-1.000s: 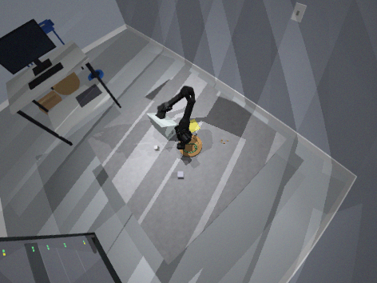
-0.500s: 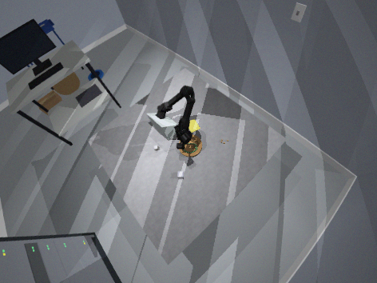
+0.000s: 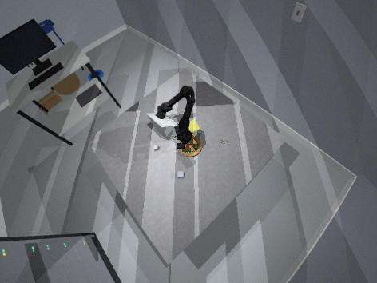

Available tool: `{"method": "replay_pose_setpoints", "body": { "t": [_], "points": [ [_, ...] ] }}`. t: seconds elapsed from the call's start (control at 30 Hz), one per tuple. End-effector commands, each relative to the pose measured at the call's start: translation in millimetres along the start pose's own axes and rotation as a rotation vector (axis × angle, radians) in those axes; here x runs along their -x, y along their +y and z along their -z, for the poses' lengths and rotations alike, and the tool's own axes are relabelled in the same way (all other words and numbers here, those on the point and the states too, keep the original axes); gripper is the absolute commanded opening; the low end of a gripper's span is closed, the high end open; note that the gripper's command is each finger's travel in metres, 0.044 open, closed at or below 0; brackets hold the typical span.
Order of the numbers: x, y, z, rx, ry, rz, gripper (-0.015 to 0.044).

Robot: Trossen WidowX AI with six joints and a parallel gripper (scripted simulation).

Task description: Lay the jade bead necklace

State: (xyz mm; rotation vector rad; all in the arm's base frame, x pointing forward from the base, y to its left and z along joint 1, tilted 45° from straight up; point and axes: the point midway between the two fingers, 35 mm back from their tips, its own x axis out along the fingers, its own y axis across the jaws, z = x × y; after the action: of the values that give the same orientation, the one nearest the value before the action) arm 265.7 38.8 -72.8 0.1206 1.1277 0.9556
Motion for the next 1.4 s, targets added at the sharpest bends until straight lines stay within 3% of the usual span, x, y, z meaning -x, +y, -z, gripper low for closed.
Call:
{"method": "replay_pose_setpoints", "body": {
  "t": [0.0, 0.07, 0.3, 0.47, 1.37],
  "points": [
    [0.6, -0.4, -1.1, 0.008, -0.003, 0.000, 0.0440],
    [0.6, -0.4, -1.1, 0.008, -0.003, 0.000, 0.0440],
    [32.3, -5.0, -10.6, 0.017, -0.002, 0.002, 0.0256],
    [32.1, -5.1, -10.9, 0.018, -0.002, 0.002, 0.0125],
    [-4.5, -4.7, -11.0, 0.017, -0.003, 0.000, 0.0120]
  ]
}}
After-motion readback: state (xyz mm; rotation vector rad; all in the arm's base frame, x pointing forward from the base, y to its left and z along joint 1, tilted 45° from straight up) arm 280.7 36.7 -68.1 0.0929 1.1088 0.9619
